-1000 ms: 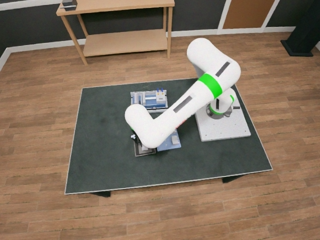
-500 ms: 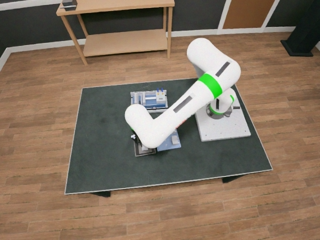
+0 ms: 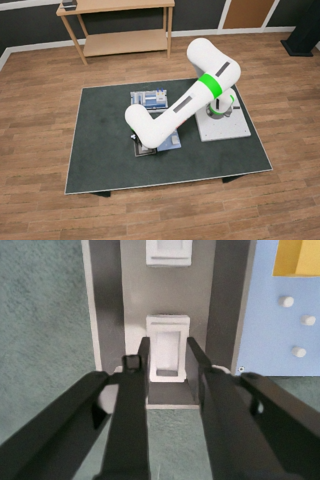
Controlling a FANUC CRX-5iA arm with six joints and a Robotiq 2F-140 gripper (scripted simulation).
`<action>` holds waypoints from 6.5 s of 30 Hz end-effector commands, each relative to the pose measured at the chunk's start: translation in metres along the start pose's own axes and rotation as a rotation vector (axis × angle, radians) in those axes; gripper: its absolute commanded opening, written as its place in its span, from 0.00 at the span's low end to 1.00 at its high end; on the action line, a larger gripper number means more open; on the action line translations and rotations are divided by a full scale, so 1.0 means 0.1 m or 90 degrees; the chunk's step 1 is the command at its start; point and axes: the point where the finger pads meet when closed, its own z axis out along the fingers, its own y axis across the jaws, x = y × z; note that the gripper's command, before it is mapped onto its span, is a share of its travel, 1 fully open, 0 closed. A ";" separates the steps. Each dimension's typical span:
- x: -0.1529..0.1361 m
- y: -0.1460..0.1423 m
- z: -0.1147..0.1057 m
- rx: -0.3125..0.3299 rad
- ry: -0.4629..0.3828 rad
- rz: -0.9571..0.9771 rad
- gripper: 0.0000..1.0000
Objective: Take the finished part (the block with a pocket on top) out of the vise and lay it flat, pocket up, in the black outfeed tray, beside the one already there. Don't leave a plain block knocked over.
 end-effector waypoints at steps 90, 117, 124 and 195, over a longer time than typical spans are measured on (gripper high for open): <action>0.00 -0.01 0.11 0.001 0.000 0.000 0.46; 0.00 -0.01 -0.01 0.001 0.000 0.000 0.46; 0.00 -0.01 -0.21 0.001 0.000 0.000 0.46; 0.00 -0.01 -1.33 0.001 0.000 0.000 0.10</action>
